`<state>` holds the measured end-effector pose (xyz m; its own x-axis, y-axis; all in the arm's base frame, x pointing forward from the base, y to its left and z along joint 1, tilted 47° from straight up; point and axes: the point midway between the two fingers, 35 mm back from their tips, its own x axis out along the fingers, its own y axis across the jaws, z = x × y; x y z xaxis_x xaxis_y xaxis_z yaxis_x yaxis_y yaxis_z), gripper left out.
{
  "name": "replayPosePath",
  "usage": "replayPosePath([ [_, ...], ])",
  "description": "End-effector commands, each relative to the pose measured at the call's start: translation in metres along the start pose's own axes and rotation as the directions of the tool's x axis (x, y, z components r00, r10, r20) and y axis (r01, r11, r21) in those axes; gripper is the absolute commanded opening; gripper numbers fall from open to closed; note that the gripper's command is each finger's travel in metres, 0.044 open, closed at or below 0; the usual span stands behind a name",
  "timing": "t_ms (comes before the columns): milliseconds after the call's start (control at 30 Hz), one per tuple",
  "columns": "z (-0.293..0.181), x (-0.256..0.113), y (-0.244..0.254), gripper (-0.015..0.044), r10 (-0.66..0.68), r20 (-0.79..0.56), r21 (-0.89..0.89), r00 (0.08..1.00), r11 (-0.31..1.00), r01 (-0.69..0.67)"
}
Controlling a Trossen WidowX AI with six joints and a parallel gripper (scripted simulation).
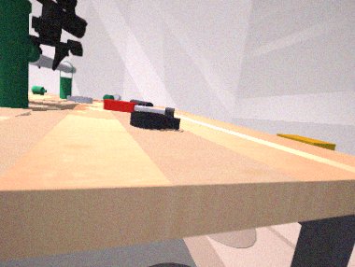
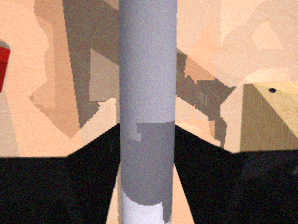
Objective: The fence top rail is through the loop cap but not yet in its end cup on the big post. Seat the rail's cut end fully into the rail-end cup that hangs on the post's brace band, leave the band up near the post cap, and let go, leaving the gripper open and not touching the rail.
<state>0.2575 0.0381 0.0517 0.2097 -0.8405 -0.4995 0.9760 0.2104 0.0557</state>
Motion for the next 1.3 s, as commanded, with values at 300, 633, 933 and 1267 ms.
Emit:
replayPosePath([
  [300,0.001,-0.002,0.002,0.0000,0.005,0.000,-0.002,1.000,1.000,-0.005],
  [633,0.004,-0.005,0.005,0.0000,0.005,0.000,-0.001,1.000,1.000,-0.005],
  [933,0.006,-0.007,0.007,0.0000,0.005,0.000,-0.001,1.000,1.000,-0.005],
  [1267,0.015,-0.003,0.006,0.0000,-0.001,0.000,-0.004,1.000,1.000,0.001],
])
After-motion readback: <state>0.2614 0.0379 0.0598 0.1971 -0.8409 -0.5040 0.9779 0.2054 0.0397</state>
